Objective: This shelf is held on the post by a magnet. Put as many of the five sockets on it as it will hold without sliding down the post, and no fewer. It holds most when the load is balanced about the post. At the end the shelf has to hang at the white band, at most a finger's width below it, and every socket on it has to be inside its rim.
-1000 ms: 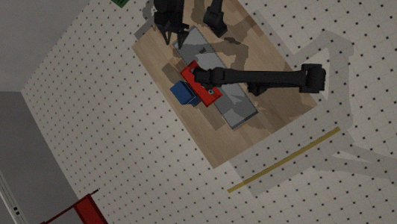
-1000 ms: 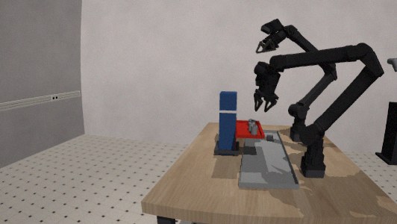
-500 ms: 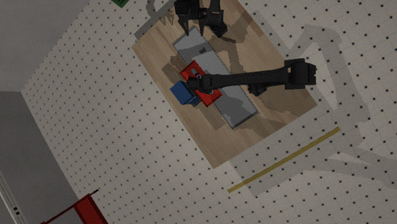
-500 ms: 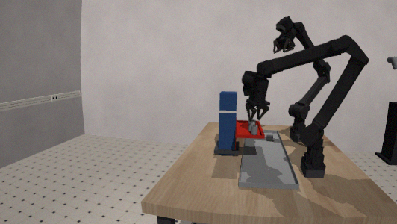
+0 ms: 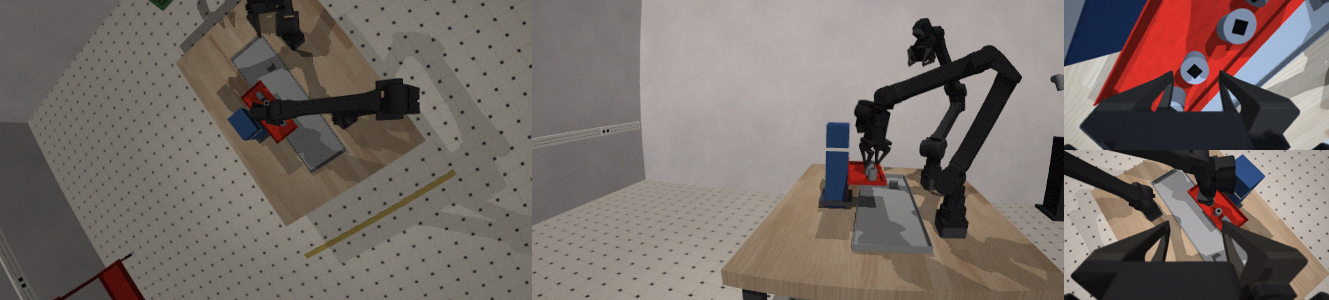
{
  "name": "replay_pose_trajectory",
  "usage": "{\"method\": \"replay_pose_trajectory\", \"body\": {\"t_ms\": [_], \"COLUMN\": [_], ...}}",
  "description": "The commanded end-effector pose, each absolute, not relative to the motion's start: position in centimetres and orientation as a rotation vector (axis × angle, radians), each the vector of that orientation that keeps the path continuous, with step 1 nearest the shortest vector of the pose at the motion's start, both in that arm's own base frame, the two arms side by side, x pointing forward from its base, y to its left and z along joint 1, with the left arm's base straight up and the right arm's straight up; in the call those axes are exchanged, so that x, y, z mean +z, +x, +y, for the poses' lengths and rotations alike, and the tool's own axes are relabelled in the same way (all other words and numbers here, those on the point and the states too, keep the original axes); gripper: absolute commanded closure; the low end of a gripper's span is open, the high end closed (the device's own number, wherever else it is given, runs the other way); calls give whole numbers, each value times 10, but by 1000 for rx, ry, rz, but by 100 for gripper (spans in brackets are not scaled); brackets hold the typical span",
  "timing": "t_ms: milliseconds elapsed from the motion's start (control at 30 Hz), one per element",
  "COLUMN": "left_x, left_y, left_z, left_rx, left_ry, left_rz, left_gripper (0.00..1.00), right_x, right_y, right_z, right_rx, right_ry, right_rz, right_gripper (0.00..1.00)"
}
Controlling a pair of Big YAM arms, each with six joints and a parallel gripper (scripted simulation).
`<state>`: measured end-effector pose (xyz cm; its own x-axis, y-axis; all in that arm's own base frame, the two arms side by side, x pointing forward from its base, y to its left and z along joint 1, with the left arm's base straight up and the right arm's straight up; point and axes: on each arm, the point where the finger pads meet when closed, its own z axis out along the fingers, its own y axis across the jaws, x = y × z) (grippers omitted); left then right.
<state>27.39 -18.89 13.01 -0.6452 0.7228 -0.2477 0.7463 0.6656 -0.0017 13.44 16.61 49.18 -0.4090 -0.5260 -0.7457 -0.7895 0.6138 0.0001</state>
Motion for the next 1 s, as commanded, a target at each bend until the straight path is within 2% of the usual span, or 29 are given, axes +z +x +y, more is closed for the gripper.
{"method": "replay_pose_trajectory", "body": {"t_ms": [0,233,300,633,667,967], "left_x": [127,125,125,125,125,182], "left_y": [291,286,286,287,287,290], "left_z": [-197,-200,-200,-201,-200,-202], "left_rx": [-155,-161,-161,-161,-161,-165], "left_ry": [1168,1165,1165,1167,1167,1159], "left_rz": [2640,2631,2631,2628,2629,2606], "left_gripper": [47,58,58,79,73,73], "right_x": [527,527,527,527,527,538], "right_y": [127,127,127,127,127,142], "right_z": [166,166,166,166,166,165], "right_rx": [499,499,499,499,499,481], "right_ry": [-998,-998,-998,-998,-998,-867], "right_rz": [2046,2046,2046,2046,2046,2037], "right_gripper": [35,35,35,35,35,35]}}
